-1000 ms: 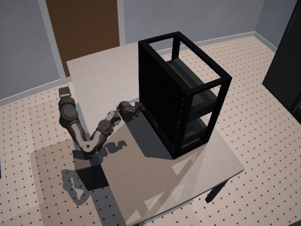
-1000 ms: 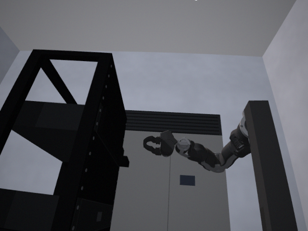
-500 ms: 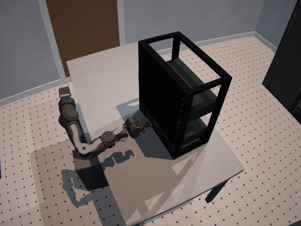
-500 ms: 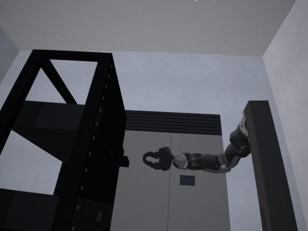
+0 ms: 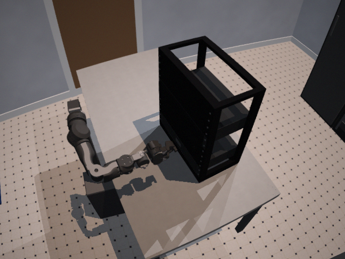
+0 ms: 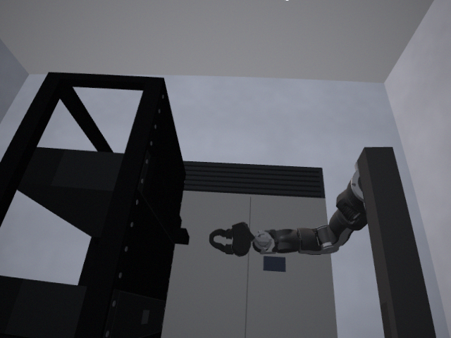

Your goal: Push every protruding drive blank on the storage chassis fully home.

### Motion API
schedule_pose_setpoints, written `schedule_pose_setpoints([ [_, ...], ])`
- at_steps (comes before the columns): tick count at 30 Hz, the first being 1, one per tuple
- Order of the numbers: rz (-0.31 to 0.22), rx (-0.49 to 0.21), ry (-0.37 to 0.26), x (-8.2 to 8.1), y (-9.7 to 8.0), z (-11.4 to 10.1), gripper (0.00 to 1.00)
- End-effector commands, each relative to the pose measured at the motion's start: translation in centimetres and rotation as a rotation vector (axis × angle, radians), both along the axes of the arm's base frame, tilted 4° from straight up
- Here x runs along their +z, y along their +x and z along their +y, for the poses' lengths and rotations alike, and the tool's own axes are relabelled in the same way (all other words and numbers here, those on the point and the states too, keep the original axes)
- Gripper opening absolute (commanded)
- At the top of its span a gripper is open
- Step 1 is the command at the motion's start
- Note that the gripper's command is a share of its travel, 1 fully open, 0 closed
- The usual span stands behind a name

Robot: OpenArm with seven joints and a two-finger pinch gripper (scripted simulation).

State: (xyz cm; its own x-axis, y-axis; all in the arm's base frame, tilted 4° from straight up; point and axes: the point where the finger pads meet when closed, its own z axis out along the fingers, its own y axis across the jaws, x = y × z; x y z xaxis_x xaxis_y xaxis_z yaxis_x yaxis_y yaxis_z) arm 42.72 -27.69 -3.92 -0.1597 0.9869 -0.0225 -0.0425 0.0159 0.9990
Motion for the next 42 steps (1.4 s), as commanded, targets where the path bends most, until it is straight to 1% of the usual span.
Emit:
schedule_pose_setpoints([
  [1, -0.011, 0.003, -0.001, 0.3, 0.1, 0.1, 0.00],
  [6, -0.010, 0.003, 0.000, 0.4, 1.4, 0.3, 0.00],
  [15, -0.009, 0.004, 0.000, 0.5, 5.2, 1.0, 0.00],
  [17, -0.009, 0.004, 0.000, 0.5, 5.2, 1.0, 0.00],
  [20, -0.008, 0.004, 0.000, 0.6, 6.0, 1.1, 0.00],
  [23, -0.009, 0.004, 0.000, 0.6, 6.3, 1.2, 0.00],
  [39, -0.011, 0.006, -0.001, 0.7, 6.3, 1.2, 0.00],
  [42, -0.008, 0.004, 0.000, 0.6, 6.5, 1.2, 0.00],
])
